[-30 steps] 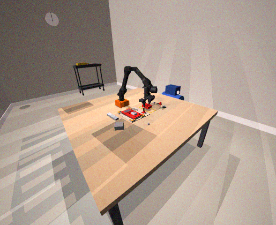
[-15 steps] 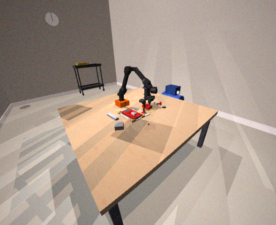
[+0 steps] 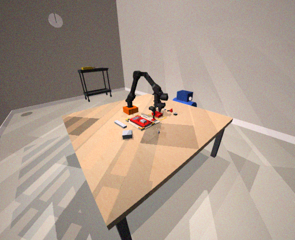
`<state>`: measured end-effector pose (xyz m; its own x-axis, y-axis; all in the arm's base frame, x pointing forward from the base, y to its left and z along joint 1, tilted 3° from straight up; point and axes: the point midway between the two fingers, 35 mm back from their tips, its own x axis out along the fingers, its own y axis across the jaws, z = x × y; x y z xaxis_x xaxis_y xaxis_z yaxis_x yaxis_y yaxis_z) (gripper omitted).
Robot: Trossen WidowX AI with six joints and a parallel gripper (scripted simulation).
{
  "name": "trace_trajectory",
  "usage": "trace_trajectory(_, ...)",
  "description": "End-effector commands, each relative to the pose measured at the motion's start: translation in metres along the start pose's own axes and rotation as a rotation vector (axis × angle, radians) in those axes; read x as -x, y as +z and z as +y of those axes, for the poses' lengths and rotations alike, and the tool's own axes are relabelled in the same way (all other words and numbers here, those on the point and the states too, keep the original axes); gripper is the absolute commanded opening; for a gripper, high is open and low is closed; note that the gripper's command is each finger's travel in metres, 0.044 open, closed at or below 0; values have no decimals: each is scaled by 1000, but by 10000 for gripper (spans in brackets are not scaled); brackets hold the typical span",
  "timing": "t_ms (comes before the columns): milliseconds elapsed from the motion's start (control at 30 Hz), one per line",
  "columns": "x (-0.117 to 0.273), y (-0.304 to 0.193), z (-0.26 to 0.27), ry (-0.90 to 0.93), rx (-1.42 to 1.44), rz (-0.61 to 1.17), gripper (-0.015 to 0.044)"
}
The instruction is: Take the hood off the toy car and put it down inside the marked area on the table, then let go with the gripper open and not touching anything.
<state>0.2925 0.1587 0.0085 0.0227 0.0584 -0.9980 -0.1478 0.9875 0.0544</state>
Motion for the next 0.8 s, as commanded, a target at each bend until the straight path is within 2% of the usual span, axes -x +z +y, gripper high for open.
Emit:
trace_trajectory(0, -5, -1, 0, -3, -5, 5, 0)
trace_trajectory(533, -10, -1, 0, -3, -5, 5, 0)
trace_trajectory(767, -7, -1, 0, -1, 0, 2, 184)
